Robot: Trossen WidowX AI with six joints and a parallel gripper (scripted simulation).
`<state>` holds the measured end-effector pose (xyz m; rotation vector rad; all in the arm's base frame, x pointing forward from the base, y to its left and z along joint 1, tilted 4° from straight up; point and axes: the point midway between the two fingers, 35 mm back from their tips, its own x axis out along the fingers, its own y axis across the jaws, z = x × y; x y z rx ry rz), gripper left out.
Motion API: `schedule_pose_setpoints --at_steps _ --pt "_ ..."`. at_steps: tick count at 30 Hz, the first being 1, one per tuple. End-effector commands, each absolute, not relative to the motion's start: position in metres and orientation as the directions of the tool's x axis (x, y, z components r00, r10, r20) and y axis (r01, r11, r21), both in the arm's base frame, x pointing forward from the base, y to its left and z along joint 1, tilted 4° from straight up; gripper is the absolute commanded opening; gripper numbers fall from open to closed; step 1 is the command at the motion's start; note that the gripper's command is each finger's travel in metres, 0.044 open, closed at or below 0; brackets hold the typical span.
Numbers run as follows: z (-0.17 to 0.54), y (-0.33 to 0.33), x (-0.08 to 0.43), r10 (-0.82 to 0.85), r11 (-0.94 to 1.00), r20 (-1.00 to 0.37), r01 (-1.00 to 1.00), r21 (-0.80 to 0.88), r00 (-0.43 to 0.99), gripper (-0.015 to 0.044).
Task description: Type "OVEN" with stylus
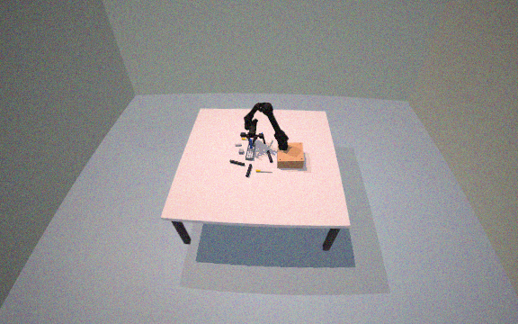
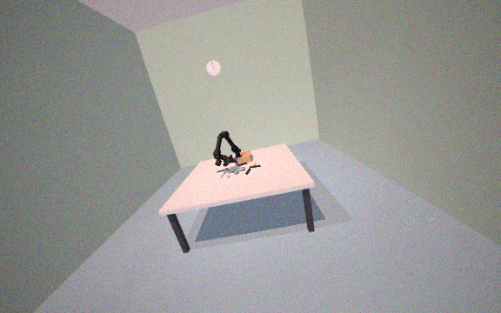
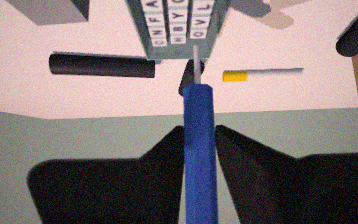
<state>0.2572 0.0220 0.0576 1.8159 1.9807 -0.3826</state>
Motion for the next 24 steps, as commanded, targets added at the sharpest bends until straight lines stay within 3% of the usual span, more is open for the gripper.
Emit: schedule_pose_setpoints --at_steps 1,21,24 --pt "0.061 0.036 0.266 0.873 0.111 -0.484 0.990 0.088 -0.055 0.0000" --pt "0.047 0.063 0.280 0.877 0.115 -0.478 0.989 0.092 -0.058 0.0000" --pt "0.045 0.063 0.280 0.877 0.115 -0.478 0.989 0.092 -0.058 0.0079"
